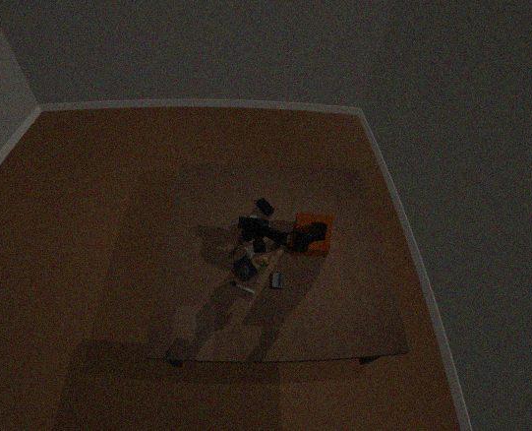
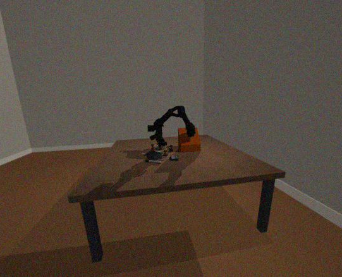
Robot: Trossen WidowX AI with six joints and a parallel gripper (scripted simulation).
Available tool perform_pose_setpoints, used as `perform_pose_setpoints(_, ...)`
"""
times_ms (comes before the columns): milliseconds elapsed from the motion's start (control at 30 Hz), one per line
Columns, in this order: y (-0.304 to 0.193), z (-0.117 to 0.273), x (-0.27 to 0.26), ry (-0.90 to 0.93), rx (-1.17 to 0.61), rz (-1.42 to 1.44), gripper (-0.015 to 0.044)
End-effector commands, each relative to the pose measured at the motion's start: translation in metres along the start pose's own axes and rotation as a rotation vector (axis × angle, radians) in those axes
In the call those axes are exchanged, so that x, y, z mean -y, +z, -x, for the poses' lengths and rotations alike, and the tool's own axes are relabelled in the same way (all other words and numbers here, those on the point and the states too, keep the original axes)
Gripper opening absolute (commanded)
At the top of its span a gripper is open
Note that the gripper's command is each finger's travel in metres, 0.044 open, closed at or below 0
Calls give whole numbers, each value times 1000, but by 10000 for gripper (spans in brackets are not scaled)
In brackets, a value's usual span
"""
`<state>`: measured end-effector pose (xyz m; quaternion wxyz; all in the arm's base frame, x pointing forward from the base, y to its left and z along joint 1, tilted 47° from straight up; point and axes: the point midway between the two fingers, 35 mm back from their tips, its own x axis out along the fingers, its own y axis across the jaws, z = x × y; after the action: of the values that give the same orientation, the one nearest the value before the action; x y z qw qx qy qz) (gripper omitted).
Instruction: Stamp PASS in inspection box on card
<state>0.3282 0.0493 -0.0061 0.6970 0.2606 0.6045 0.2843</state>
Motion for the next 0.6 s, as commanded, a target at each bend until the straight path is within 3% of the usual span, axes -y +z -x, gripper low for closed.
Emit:
perform_pose_setpoints(0, 0, -3, -1, 5, 2, -4, 0)
perform_pose_setpoints(567, -1, -14, -1, 7, 3, -3, 0)
